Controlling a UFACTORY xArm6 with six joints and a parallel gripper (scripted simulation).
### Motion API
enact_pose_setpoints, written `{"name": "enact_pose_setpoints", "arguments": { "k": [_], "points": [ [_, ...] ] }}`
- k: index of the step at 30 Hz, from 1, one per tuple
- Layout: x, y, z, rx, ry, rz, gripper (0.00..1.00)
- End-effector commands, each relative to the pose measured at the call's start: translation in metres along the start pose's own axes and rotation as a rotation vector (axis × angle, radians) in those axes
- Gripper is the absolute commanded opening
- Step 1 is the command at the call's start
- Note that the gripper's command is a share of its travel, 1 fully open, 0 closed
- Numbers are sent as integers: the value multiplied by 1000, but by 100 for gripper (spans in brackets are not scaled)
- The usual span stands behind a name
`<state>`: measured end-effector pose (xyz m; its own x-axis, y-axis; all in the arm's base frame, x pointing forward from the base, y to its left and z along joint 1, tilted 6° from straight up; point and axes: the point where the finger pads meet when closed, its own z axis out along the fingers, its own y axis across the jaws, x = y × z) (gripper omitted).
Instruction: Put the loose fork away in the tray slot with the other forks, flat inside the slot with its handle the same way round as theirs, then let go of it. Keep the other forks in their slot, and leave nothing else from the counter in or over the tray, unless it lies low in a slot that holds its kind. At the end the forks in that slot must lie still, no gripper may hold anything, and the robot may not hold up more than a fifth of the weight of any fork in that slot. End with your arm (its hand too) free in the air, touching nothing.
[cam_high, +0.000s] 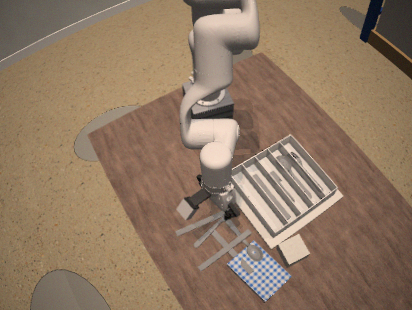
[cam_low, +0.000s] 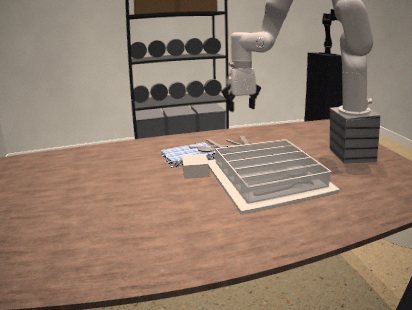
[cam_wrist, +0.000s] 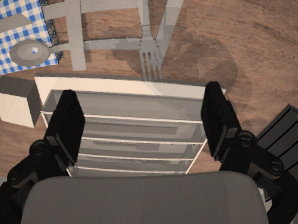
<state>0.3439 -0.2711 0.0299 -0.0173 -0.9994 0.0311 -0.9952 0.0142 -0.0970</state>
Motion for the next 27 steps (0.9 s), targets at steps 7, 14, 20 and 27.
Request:
{"name": "enact_pose_setpoints", "arguments": {
  "k": [7,14,20,27],
  "points": [
    [11,-3,8,0,10,41,100],
    [11,-3,8,0,10,41,100],
    [11,-3,9,0,10,53,100],
    [10,-3,11,1,9,177,100]
  ]
}}
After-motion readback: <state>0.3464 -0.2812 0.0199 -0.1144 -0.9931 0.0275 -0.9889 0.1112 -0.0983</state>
